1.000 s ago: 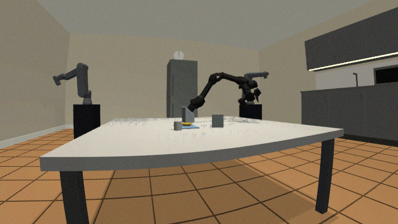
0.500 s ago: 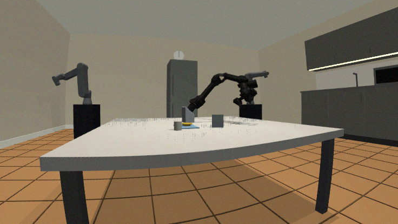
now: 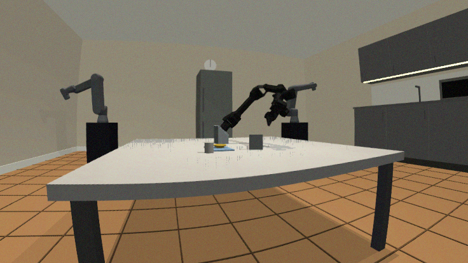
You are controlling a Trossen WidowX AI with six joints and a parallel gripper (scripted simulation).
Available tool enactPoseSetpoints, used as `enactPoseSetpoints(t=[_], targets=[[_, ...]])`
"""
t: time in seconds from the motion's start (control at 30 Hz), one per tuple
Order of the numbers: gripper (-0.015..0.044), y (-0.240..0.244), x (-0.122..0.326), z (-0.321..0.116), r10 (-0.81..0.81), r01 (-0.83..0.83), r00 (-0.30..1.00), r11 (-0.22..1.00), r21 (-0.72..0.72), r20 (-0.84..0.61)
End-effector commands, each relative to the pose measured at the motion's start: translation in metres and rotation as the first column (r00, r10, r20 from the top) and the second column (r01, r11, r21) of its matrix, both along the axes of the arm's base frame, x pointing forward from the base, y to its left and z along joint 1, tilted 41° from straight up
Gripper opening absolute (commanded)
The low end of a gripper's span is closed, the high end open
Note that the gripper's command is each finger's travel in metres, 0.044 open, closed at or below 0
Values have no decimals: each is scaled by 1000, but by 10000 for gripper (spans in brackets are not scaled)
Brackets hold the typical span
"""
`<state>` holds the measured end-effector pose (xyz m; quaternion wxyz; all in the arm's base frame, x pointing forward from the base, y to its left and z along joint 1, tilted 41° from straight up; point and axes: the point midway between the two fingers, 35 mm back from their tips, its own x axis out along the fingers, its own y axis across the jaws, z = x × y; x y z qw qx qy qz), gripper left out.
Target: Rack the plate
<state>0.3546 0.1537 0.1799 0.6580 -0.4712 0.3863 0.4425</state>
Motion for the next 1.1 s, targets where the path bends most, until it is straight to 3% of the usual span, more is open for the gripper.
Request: enactPoseSetpoints(t=[0.0, 0.47, 1.07], targets=[[400, -21, 4, -18, -74, 75, 994, 997, 6, -83], [400, -108, 7, -70, -378, 410, 857, 912, 18, -351], [400, -200, -26, -124, -571, 747, 480, 664, -30, -666]])
